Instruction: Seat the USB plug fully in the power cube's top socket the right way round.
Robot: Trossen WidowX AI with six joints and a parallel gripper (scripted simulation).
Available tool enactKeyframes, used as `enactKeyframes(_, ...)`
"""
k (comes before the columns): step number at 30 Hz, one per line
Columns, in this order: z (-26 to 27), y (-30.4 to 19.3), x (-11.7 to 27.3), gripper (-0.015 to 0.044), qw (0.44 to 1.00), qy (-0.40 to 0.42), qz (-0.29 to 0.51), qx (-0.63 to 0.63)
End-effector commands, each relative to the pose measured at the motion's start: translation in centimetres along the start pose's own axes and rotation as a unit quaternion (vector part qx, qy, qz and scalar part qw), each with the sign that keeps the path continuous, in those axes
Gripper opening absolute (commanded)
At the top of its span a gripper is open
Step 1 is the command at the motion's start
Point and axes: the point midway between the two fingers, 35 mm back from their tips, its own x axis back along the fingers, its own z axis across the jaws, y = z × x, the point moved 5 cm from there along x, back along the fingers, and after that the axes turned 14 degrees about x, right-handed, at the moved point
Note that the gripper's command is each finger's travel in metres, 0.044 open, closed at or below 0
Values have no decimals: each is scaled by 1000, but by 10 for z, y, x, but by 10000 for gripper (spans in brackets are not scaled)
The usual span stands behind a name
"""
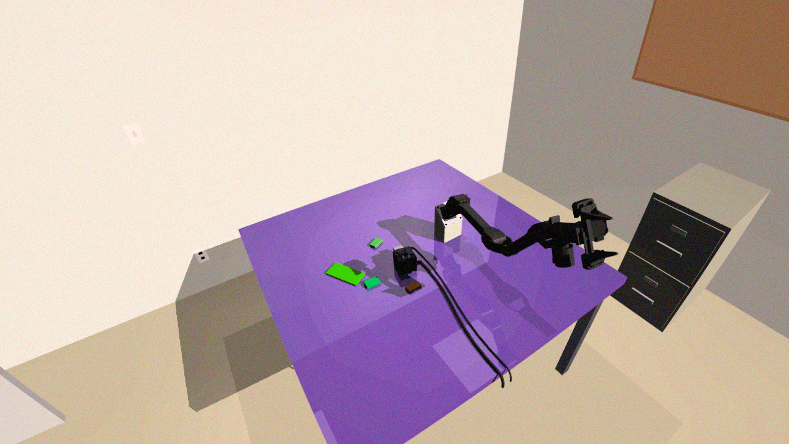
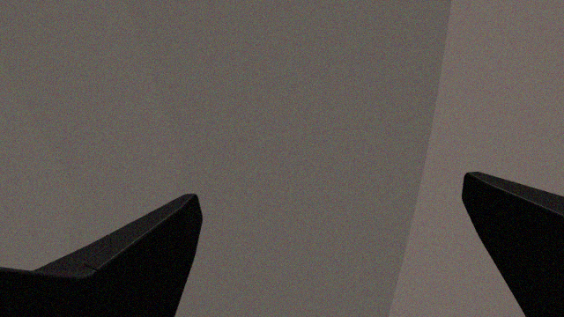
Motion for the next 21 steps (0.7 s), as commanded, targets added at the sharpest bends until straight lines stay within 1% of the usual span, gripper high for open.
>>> enactKeyframes(1,-67,-3,2,440,996,-80,23,-34)
enactKeyframes(7,-163,-21,23,440,970,-208,56,-110)
enactKeyframes(8,-165,-21,23,440,969,-211,56,-112)
enactKeyframes(9,-191,-30,35,440,955,-255,61,-136)
enactKeyframes(10,-197,-32,38,440,952,-265,62,-141)
enactKeyframes(11,-218,-43,47,440,940,-291,79,-160)
enactKeyframes(14,-254,-68,65,440,914,-338,113,-195)
enactKeyframes(21,-316,-144,125,440,825,-444,210,-279)
